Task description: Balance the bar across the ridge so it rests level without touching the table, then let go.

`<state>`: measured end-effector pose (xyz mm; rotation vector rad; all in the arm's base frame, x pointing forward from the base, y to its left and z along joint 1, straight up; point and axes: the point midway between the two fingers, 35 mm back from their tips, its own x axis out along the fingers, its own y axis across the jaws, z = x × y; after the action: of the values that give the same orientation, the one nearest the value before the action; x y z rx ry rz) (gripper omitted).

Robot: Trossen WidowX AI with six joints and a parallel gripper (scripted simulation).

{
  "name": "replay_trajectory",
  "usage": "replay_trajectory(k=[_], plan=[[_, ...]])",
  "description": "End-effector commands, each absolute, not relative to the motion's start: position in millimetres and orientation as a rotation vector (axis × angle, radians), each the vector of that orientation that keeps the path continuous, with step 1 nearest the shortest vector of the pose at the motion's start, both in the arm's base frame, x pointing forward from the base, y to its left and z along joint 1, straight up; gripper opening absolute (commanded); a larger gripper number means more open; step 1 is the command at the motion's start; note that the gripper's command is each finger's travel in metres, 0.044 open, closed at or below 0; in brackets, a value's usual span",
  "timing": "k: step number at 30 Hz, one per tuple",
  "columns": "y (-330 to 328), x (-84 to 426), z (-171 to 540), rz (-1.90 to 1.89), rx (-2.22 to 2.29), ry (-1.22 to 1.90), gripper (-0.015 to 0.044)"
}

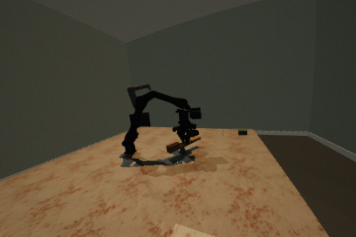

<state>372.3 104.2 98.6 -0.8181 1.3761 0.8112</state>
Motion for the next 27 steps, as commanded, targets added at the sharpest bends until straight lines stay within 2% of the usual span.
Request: replay_trajectory(k=[1, 27], plan=[[103.5, 373.2, 98.6, 0.808, -0.823, 1.373, 0.0], [103.4, 373.1, 96.4, 0.808, -0.823, 1.373, 0.0]])
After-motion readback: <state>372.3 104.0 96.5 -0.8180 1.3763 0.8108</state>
